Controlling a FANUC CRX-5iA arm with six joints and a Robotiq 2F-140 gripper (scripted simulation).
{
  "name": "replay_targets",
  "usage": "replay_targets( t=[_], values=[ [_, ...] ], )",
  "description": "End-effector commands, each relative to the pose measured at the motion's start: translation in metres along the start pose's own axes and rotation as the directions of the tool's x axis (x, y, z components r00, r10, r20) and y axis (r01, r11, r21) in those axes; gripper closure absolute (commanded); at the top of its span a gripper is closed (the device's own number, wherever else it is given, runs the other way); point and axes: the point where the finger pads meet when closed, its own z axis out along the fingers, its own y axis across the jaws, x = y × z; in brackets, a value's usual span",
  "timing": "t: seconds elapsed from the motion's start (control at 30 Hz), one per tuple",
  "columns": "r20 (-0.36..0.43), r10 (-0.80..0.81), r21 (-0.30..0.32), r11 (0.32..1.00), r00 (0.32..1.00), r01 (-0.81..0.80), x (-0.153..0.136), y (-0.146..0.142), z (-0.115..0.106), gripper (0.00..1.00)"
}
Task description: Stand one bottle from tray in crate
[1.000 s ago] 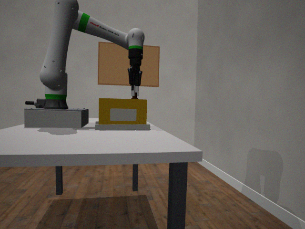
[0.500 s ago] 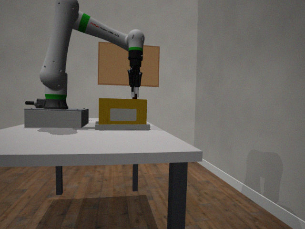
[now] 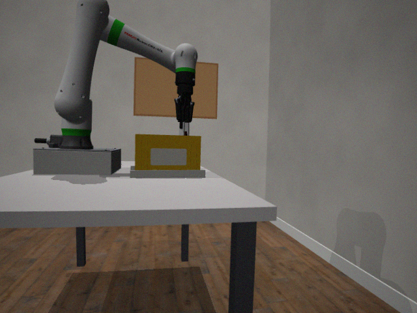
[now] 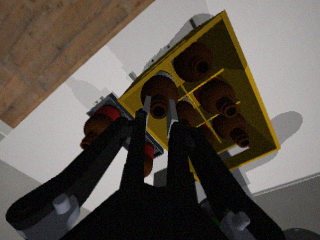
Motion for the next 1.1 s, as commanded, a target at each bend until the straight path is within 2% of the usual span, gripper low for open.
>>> replay_targets(
  t=[0.0,0.5,1.07],
  values=[
    [0.000,0.000,0.000,1.000,1.000,0.000,0.000,0.000,0.004,1.00],
    [0.000,0.000,0.000,1.000,1.000,0.000,0.000,0.000,0.014,1.00],
    [0.000,0.000,0.000,1.000,1.000,0.000,0.000,0.000,0.015,1.00]
  ],
)
